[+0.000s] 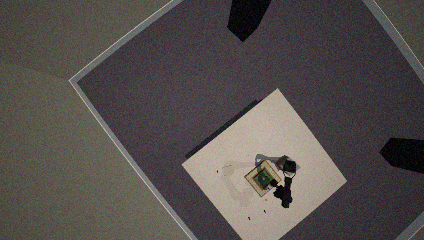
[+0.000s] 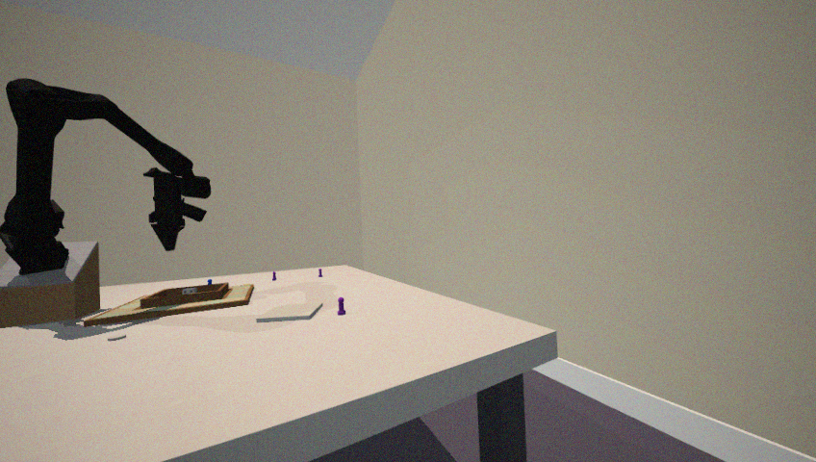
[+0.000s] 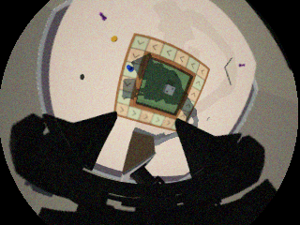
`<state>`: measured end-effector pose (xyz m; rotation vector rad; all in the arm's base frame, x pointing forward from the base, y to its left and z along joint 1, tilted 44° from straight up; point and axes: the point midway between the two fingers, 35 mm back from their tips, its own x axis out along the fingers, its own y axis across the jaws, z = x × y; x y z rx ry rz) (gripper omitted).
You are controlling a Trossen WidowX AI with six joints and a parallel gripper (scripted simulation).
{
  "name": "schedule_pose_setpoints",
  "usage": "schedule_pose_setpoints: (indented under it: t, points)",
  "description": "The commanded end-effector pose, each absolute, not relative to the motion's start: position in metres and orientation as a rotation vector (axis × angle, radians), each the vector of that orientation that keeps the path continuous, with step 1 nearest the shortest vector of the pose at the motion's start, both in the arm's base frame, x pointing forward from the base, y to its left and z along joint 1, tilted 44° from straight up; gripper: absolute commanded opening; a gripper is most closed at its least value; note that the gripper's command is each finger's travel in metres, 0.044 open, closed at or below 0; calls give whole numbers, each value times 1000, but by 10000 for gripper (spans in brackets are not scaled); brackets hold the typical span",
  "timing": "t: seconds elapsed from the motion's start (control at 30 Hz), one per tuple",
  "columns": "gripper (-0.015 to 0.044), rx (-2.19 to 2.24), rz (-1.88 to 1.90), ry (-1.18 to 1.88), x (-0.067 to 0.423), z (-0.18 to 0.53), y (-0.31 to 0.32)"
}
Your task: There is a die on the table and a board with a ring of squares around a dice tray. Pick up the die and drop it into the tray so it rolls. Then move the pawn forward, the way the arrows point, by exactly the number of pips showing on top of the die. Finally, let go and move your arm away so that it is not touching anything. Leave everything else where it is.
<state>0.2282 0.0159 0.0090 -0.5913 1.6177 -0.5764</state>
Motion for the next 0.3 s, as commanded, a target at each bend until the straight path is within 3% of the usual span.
schedule_pose_setpoints:
  t: [0.0, 0.03, 0.27]
  points:
    - [440, -483, -698, 1574, 187, 35, 8]
    - [440, -563, -608, 1604, 218, 17, 15]
    - [440, -563, -608, 1604, 218, 17, 15]
